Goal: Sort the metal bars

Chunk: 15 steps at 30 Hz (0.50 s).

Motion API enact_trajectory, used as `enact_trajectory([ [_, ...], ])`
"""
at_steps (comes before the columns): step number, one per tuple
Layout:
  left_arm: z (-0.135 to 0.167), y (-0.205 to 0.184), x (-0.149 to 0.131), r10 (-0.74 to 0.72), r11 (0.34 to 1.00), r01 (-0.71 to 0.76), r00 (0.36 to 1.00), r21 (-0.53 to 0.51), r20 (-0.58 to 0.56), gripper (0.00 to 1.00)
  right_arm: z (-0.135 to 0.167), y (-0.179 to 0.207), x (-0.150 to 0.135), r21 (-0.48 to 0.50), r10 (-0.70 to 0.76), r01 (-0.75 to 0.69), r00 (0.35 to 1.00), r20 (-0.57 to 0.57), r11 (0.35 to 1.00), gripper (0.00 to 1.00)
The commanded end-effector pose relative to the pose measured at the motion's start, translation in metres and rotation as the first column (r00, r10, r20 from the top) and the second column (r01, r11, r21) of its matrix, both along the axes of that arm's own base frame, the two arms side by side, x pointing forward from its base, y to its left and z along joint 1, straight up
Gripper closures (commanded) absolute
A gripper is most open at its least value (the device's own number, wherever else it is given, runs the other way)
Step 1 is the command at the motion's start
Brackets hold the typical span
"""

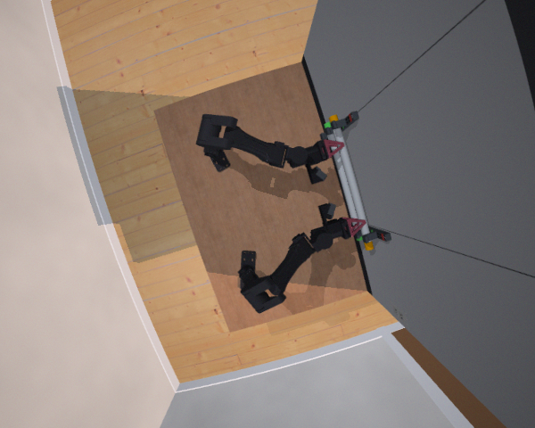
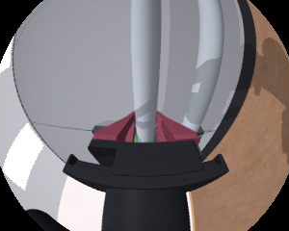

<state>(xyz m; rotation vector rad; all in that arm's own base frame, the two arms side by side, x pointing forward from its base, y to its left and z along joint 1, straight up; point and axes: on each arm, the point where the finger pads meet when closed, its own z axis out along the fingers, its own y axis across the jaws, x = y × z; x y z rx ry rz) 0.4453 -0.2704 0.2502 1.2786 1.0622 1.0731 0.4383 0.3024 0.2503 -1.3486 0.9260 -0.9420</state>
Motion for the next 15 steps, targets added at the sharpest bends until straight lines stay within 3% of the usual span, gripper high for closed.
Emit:
enact_trajectory([
  [1,0.0001,0.0009,0.0042,0.001,1.0,-0.001,1.0,0.006,-0.013,1.0,0.0001,-0.0011,0.0037,-0.004,-0.002,0.002,1.0,-0.014,1.0,1.0],
  [15,0.0001,0.0013,0.0018,0.001,1.0,-0.001,1.0,0.006,-0.013,1.0,0.0001,-0.002,0.0015,-0.004,-0.002,0.002,1.0,-0.014,1.0,1.0],
])
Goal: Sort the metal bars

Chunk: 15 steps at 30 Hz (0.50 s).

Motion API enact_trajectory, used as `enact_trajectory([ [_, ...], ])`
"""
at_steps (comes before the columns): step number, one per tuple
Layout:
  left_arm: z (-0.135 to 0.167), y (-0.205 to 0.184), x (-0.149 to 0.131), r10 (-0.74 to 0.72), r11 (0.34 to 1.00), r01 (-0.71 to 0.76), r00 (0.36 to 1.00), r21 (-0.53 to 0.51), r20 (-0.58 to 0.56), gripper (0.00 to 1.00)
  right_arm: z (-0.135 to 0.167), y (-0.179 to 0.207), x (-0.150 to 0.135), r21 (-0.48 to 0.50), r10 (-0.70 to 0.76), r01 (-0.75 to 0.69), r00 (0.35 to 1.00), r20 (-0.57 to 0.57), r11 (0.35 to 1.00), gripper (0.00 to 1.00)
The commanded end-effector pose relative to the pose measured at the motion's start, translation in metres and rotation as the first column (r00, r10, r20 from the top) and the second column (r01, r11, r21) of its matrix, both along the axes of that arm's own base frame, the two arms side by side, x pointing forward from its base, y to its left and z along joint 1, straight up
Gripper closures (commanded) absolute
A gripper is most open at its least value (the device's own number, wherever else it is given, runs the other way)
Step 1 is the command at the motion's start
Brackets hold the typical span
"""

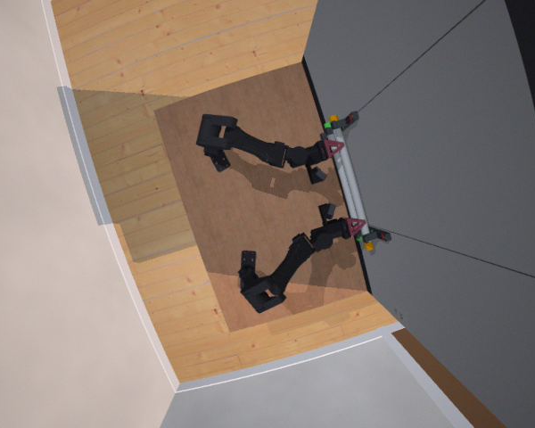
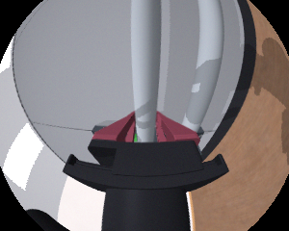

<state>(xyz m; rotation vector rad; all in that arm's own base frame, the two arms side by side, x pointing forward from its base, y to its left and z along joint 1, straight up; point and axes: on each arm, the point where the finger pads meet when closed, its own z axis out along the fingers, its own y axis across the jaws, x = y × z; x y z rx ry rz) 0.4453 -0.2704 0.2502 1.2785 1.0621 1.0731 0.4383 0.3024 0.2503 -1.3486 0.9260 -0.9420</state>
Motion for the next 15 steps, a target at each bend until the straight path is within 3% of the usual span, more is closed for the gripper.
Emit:
enact_trajectory([
  [1,0.0001,0.0014,0.0016,0.001,1.0,-0.001,1.0,0.006,-0.014,1.0,0.0001,-0.002,0.0013,-0.004,-0.002,0.002,1.0,-0.014,1.0,1.0],
  [15,0.0001,0.0019,-0.0011,0.001,1.0,-0.001,1.0,0.006,-0.014,1.0,0.0001,-0.003,-0.0013,-0.004,-0.002,0.002,1.0,-0.014,1.0,1.0],
])
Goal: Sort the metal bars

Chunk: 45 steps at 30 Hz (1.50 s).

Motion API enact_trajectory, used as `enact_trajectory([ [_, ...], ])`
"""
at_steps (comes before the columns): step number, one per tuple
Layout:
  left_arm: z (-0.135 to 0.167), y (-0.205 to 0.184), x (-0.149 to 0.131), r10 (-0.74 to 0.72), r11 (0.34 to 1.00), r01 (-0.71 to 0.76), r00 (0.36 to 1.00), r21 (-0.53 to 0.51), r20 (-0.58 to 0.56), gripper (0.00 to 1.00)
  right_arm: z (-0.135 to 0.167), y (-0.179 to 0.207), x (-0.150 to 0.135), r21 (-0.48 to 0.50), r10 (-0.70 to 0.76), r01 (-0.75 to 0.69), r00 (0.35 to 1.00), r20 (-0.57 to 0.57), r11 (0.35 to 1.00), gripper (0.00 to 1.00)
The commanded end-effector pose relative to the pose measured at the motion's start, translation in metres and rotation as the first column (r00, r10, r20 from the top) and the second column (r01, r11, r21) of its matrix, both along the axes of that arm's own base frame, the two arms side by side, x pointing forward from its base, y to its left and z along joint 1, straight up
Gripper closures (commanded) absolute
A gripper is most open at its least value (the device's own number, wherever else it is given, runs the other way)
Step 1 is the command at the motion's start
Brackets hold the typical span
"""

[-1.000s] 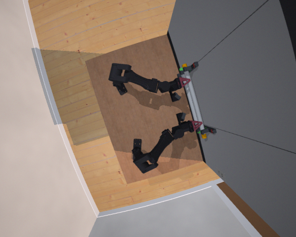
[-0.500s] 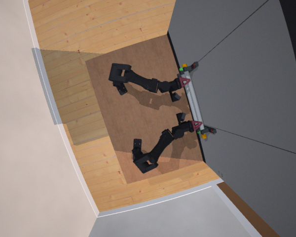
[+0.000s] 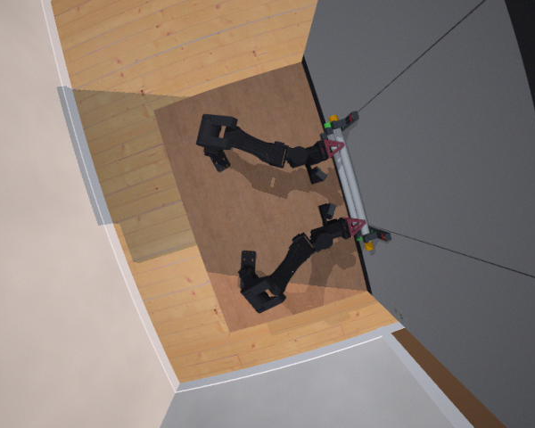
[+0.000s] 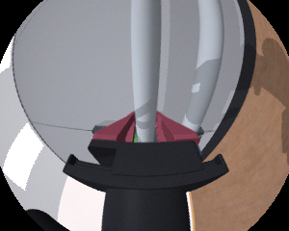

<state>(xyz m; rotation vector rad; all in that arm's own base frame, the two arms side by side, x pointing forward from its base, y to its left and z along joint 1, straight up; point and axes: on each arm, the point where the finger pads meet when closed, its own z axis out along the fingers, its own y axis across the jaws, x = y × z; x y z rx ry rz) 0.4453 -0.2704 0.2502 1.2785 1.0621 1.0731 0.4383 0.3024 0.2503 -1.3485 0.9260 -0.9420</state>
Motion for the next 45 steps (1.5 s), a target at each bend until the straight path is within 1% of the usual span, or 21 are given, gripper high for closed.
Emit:
enact_trajectory([
  [1,0.0,0.002,-0.001,0.001,1.0,-0.001,1.0,0.006,-0.014,1.0,0.0,-0.003,-0.001,-0.004,-0.002,0.002,1.0,-0.015,1.0,1.0],
  [19,0.008,0.002,-0.001,0.001,1.0,-0.001,1.0,0.006,-0.014,1.0,0.008,-0.003,-0.001,-0.004,-0.002,0.002,1.0,-0.015,1.0,1.0],
  [45,0.036,0.002,-0.001,0.001,1.0,-0.001,1.0,0.006,-0.014,1.0,0.036,-0.003,-0.001,-0.004,-0.002,0.002,1.0,-0.014,1.0,1.0],
])
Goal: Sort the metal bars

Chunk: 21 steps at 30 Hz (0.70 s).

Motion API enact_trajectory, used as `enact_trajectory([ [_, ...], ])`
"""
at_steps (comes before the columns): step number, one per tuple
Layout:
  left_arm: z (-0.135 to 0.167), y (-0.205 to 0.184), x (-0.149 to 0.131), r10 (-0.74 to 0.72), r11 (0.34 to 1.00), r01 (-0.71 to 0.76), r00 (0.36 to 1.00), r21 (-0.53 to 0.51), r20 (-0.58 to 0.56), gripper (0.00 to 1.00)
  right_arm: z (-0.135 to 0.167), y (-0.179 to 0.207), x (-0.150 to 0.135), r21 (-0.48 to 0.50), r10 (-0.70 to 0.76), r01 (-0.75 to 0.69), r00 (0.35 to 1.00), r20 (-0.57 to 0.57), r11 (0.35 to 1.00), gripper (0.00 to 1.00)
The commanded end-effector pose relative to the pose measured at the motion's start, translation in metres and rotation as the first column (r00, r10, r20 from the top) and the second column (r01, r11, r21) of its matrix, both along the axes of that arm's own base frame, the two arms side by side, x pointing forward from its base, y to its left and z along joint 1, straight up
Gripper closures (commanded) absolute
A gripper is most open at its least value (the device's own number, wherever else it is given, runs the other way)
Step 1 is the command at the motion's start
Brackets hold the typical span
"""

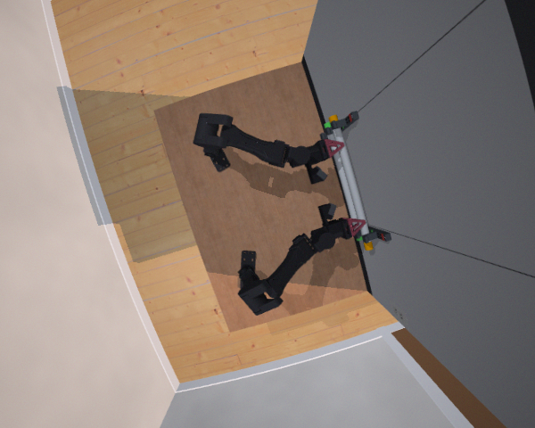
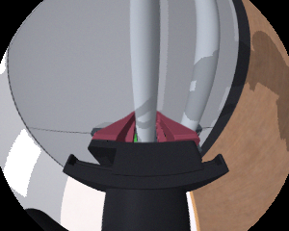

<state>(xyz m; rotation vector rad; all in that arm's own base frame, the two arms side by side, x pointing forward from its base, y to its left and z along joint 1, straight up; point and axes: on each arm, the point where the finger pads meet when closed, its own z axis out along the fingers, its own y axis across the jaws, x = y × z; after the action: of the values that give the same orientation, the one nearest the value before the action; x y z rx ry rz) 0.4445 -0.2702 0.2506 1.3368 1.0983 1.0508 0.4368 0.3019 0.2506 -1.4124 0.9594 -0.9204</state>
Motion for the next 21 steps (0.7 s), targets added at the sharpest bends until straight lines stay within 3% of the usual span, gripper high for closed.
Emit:
enact_trajectory([
  [1,0.037,0.002,0.0,0.004,1.0,-0.003,0.999,-0.015,0.049,1.0,0.037,-0.003,0.0,0.028,-0.005,0.004,0.999,0.048,1.0,1.0],
  [21,0.051,0.002,0.0,0.004,1.0,-0.003,0.999,-0.015,0.049,1.0,0.051,-0.003,0.0,0.028,-0.005,0.004,0.999,0.048,1.0,1.0],
])
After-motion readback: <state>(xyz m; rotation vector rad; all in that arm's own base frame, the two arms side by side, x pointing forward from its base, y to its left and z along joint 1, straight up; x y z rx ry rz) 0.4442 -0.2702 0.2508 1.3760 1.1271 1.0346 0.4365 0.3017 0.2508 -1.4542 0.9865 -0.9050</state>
